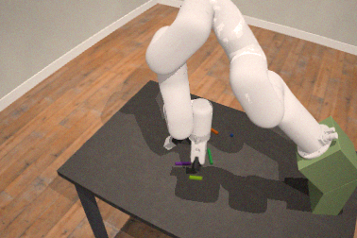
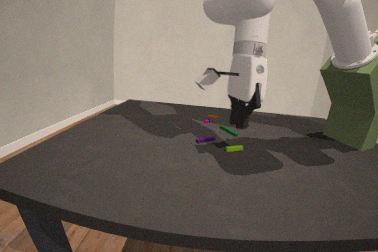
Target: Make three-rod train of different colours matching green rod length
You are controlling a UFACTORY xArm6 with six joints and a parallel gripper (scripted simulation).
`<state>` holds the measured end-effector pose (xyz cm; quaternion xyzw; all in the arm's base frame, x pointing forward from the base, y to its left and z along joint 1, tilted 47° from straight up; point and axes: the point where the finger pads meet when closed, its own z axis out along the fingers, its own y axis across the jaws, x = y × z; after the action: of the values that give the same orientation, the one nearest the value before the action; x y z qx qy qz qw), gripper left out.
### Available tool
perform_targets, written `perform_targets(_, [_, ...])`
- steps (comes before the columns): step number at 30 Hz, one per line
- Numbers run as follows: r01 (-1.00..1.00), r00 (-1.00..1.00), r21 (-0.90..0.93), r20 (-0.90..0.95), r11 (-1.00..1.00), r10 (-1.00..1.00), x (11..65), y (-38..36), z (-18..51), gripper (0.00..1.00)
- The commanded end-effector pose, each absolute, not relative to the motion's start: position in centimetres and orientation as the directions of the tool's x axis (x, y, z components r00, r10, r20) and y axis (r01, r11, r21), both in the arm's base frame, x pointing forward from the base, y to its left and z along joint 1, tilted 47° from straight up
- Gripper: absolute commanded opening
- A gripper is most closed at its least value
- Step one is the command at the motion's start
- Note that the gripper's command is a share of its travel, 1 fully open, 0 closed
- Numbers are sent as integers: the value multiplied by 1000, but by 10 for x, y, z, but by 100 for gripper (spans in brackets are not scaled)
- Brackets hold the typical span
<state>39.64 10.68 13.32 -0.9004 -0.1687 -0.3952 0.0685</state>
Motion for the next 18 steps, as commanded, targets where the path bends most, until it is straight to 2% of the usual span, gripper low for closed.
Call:
perform_targets(1, [358, 630, 10, 735, -934, 249, 397, 107, 134, 24])
perform_targets(18, [357, 630, 11, 736, -934, 249, 404, 110, 127, 24])
